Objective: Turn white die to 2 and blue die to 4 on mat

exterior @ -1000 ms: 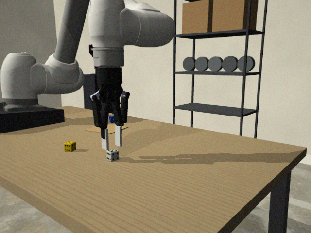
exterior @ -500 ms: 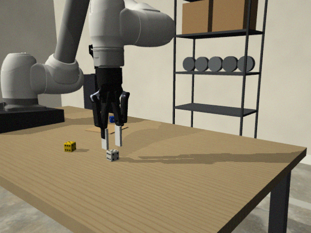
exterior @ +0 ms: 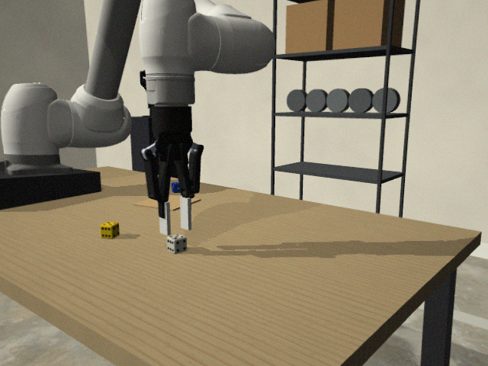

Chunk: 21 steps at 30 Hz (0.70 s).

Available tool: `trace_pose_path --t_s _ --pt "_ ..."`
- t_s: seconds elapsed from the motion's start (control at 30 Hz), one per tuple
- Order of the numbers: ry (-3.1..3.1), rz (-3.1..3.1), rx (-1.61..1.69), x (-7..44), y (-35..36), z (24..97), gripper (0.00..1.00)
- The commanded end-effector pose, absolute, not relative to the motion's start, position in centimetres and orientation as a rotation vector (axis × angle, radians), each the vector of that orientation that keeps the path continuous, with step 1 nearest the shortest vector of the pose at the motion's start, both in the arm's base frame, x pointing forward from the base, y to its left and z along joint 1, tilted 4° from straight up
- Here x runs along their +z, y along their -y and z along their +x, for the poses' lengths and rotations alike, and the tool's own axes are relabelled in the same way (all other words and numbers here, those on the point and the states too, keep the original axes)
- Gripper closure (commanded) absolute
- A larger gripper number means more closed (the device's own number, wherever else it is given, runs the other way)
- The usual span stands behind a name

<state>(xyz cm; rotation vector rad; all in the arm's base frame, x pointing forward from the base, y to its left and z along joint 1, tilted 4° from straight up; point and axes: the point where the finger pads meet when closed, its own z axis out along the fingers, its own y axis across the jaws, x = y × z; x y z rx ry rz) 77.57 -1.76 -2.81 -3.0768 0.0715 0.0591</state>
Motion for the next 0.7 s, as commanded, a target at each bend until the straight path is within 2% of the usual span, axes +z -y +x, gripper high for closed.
trace_pose_path --t_s 0.0,0.67 --pt "-0.069 -3.077 0.064 -3.14 1.51 77.43 0.65" --pt "-0.069 -3.077 0.064 -3.12 1.3 77.29 0.65"
